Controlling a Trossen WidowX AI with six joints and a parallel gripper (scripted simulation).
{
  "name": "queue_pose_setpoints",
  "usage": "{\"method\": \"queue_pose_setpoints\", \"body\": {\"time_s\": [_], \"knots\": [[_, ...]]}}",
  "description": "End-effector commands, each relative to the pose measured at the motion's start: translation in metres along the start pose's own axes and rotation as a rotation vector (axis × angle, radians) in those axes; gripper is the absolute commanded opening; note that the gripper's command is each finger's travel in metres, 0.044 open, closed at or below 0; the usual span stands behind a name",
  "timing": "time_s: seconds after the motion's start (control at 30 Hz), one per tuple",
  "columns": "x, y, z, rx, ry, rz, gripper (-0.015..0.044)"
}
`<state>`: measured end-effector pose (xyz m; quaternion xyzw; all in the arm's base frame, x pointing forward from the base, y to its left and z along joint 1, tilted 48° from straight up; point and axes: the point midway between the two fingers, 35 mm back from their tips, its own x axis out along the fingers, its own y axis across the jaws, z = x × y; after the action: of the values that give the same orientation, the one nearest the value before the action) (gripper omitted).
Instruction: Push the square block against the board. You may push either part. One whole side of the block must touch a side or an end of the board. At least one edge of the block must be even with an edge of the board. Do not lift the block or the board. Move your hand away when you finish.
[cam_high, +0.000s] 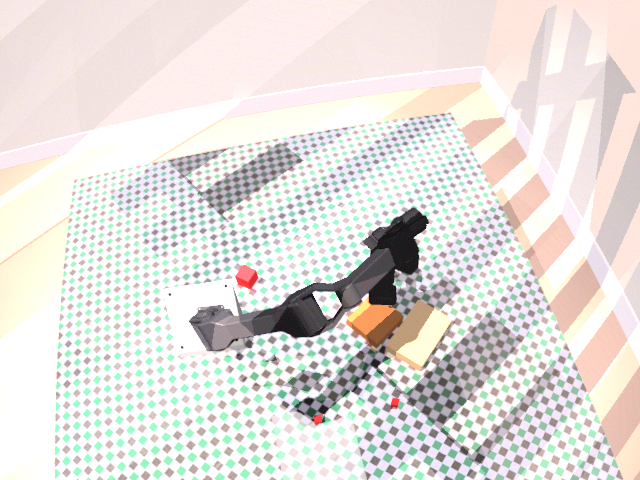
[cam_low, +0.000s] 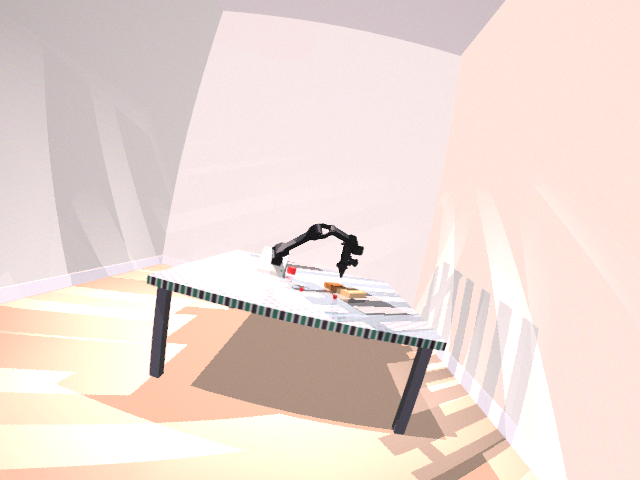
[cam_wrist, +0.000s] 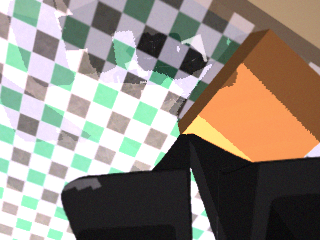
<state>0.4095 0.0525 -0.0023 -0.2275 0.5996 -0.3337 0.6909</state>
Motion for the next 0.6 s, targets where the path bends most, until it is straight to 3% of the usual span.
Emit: {"method": "queue_pose_setpoints", "body": {"time_s": [0.0, 0.57], "knots": [[-0.001, -0.002, -0.011, 0.117, 0.001, 0.002, 0.0000], [0.004, -0.016, -0.066, 0.696, 0.006, -0.002, 0.0000]]}}
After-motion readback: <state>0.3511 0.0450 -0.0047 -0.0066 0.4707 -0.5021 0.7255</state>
